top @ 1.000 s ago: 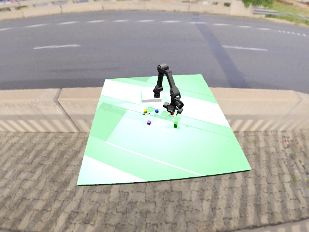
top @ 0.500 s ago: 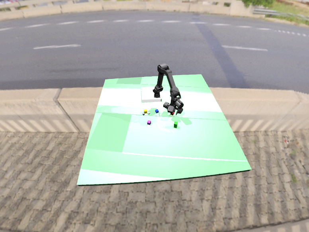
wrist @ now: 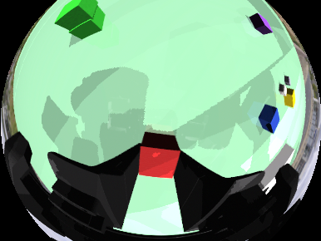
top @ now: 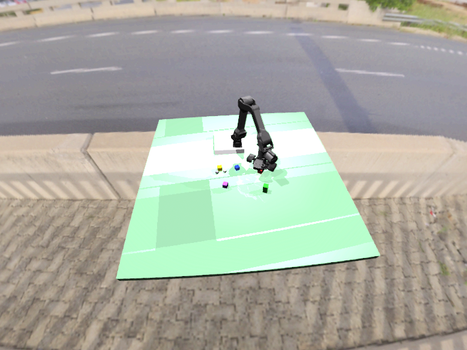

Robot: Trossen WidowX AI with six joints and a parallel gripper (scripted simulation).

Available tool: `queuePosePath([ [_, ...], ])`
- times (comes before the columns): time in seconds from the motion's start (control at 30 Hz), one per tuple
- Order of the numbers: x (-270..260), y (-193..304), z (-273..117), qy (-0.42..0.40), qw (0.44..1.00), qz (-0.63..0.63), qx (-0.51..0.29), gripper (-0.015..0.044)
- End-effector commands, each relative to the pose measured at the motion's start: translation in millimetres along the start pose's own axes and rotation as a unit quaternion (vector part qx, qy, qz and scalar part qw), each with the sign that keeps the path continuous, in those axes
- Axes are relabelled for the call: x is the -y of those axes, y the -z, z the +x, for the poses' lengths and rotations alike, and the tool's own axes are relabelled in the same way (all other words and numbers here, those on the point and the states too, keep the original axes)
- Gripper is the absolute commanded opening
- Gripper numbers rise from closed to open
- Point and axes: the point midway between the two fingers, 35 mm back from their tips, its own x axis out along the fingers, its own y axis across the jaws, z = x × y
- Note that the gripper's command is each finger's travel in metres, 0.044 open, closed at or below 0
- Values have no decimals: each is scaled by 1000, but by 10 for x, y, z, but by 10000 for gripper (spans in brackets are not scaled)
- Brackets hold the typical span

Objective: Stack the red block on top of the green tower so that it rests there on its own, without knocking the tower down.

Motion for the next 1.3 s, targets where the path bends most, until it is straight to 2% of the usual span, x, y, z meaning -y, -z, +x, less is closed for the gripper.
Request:
queuePosePath([
  [0.0,-1,6,0,0,1000,3,-1,52],
  [0.1,-3,4,-34,0,1000,3,-1,0],
  [0.93,-4,-6,-1130,-1,1000,3,-1,0],
  [1.27,-2,-9,-1180,0,1000,3,-1,0],
])
